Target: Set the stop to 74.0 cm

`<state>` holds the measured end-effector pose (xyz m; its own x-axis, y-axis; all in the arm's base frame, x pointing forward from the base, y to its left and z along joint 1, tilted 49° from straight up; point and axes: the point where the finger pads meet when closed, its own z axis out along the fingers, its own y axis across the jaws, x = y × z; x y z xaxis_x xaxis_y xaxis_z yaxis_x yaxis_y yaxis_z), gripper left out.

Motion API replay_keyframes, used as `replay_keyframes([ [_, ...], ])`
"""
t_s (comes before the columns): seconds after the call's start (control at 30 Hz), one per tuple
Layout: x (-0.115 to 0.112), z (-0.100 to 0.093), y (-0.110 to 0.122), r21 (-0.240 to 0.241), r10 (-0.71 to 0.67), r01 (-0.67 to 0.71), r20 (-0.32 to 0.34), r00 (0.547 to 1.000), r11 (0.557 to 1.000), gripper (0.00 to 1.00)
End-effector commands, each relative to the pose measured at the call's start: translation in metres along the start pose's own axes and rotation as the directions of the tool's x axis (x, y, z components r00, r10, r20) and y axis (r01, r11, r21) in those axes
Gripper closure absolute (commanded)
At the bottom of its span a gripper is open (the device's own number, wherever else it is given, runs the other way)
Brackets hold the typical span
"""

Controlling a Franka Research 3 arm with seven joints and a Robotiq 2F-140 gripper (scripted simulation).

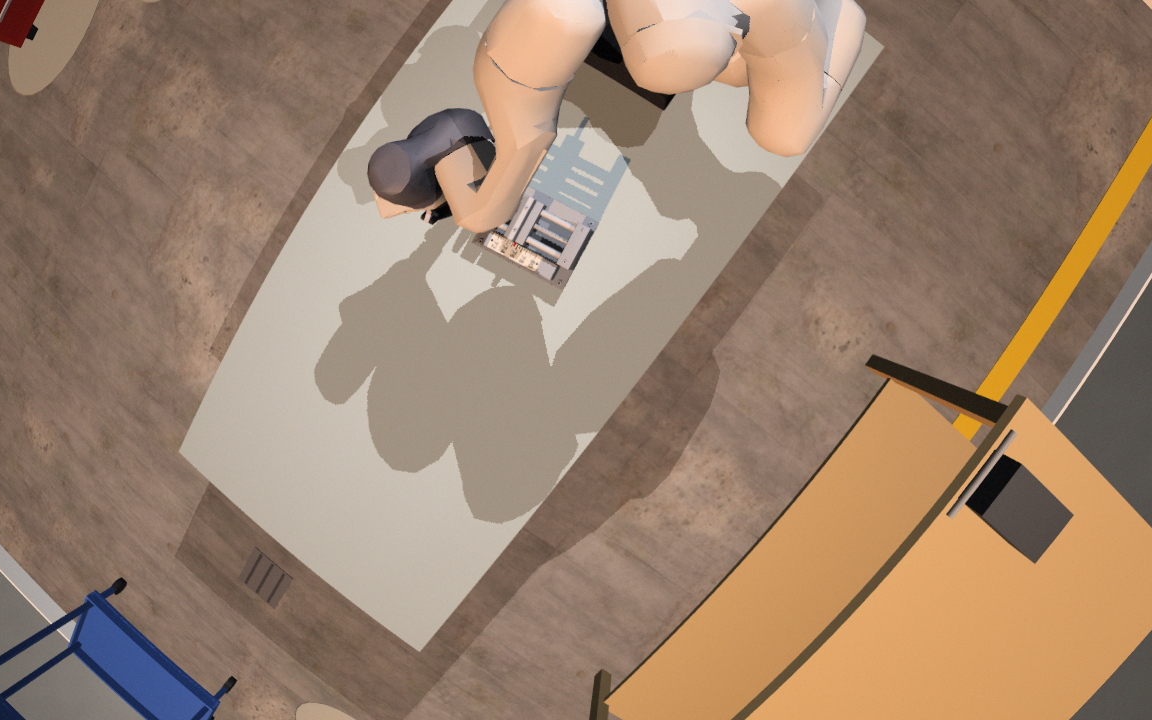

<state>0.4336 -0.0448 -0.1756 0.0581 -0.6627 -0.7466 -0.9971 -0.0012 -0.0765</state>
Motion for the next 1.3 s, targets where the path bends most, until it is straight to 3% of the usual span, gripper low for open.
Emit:
replay_keyframes([
  [0.0, 0.000, -0.004, -0.008, 0.006, 0.006, -0.006, -0.001, 1.000, 1.000, 0.96],
  [1.27, 0.000, -0.038, -0.019, 0.006, 0.006, -0.006, -0.001, 1.000, 1.000, 0.96],
])
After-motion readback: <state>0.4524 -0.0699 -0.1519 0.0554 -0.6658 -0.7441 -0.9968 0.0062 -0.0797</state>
